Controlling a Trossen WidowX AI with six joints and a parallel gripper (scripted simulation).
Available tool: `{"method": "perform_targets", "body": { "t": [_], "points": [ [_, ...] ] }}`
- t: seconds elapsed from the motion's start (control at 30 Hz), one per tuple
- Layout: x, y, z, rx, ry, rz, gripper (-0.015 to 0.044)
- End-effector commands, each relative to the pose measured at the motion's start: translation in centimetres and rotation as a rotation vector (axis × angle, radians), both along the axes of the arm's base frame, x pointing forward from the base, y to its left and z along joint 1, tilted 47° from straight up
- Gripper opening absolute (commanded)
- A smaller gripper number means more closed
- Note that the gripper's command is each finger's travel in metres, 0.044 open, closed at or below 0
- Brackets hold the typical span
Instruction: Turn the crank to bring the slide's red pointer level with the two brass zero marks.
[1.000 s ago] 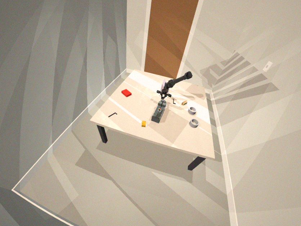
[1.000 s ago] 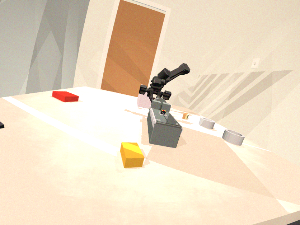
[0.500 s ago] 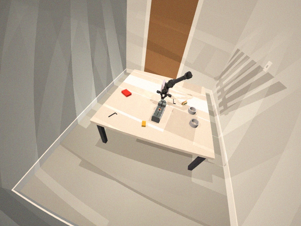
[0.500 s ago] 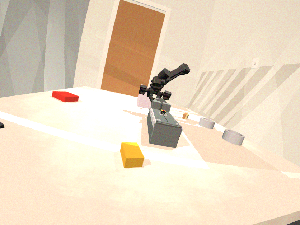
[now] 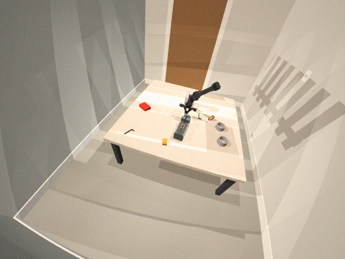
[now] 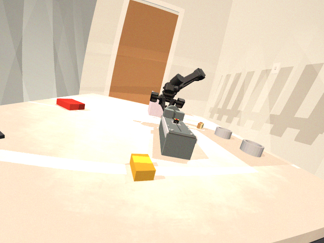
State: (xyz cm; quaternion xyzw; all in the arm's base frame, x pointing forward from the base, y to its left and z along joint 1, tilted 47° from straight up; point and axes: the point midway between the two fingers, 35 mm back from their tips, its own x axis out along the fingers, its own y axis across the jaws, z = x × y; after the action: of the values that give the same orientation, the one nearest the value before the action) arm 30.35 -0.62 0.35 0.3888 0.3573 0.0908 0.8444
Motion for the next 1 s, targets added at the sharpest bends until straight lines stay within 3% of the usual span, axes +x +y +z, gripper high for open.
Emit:
{"method": "perform_targets", "body": {
  "t": [0.0,0.3,0.83,0.97],
  "points": [
    [0.00,0.05,-0.11,0.000,0.004,-0.003,0.0000],
    [0.00,0.00,0.00,0.000,0.000,0.000,0.0000],
    [0.00,0.00,0.00,0.000,0.000,0.000,0.0420],
    [0.05,-0.39,0.29,-0.001,0.001,0.000,0.0440]
  ]
}}
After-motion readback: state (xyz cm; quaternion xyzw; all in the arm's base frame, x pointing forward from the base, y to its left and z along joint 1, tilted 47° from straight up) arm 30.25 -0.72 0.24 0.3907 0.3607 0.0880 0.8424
